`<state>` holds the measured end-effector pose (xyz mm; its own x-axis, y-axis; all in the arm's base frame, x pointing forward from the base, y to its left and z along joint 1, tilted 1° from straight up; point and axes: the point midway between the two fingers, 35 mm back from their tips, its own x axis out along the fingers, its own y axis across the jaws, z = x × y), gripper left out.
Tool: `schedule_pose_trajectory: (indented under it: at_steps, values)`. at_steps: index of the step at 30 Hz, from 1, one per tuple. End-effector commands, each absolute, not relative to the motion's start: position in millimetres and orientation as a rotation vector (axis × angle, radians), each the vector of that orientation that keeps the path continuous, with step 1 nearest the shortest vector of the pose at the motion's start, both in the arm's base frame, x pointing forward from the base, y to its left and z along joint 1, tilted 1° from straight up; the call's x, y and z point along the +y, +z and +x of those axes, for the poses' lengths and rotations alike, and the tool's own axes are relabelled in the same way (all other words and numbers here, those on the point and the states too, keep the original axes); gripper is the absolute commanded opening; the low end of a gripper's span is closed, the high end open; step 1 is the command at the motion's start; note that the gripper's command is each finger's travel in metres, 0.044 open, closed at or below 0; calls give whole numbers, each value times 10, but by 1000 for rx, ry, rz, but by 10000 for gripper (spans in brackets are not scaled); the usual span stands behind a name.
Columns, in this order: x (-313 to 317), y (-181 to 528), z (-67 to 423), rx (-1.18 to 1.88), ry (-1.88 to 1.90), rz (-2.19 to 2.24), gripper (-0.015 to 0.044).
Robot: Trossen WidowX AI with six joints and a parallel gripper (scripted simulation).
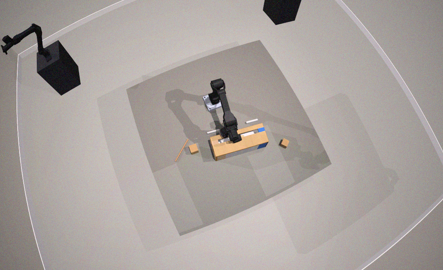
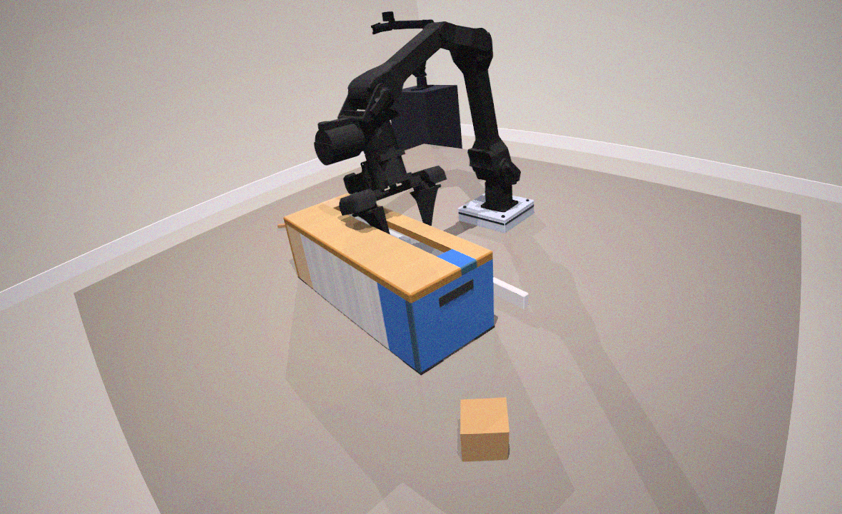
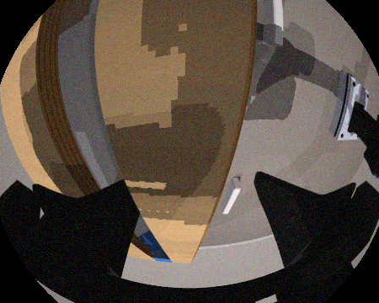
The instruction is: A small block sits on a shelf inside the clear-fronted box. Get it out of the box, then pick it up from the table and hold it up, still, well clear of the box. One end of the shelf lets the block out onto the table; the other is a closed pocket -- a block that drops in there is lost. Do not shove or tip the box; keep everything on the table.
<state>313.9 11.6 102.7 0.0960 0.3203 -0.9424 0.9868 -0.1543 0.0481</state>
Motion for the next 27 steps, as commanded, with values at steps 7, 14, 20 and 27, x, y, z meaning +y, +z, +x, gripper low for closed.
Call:
schedule_pose_trajectory:
  at_steps: [7,14,20,27]
  values:
    - [269,1025,3155,1322,-1084,1600,400]
    - [166,1023,3131,1322,-1085,1600,400]
    - [196,1024,3135,1322,-1085,1600,400]
    - [265,1024,3147,1322,-1084,1600,400]
